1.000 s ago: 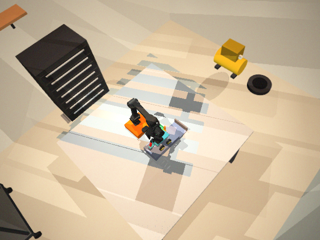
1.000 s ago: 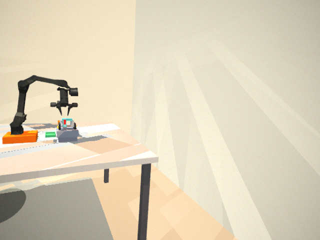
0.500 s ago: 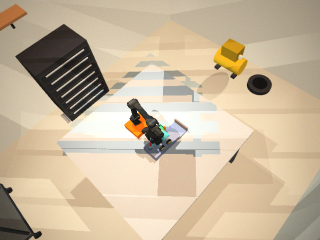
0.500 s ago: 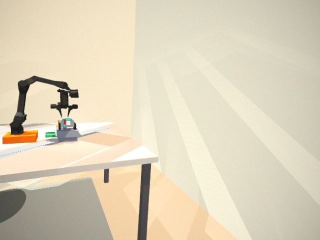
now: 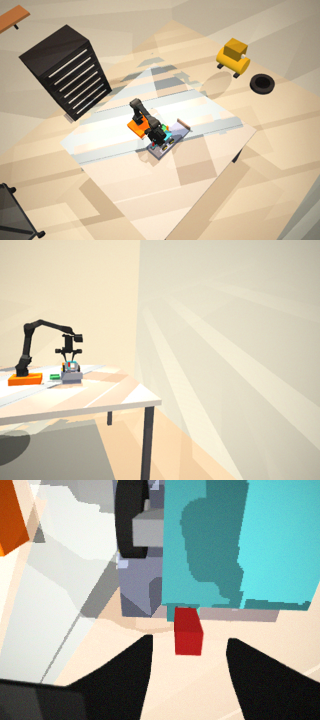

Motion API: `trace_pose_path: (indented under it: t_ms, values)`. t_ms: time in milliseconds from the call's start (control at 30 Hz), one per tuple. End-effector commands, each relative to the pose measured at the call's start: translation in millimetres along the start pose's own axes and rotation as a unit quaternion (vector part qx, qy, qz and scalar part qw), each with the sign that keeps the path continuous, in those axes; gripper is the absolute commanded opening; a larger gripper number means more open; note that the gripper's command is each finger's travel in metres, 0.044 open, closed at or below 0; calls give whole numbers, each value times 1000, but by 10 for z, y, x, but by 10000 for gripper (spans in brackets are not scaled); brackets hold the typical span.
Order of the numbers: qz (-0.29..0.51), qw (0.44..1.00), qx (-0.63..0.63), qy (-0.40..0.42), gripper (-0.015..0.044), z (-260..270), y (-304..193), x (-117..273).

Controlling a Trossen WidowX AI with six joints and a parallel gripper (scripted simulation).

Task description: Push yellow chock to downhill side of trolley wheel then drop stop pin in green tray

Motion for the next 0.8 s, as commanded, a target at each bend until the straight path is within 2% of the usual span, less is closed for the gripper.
trace_pose_path:
  t_ms: [0,767]
  values:
    - [2,1000,2,1,190,2,-3,-46]
    - [2,1000,2,1,190,2,-6,-391]
Point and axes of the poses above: the point midway between the two fingers, 35 mm back from their tips, its own x axis back along the fingers, its own z axis across the jaws, y = z × x, the point moved 1 cm from there along x, back along the fingers, and after that the axes turned 1 degree about x, right-handed, at the moved point
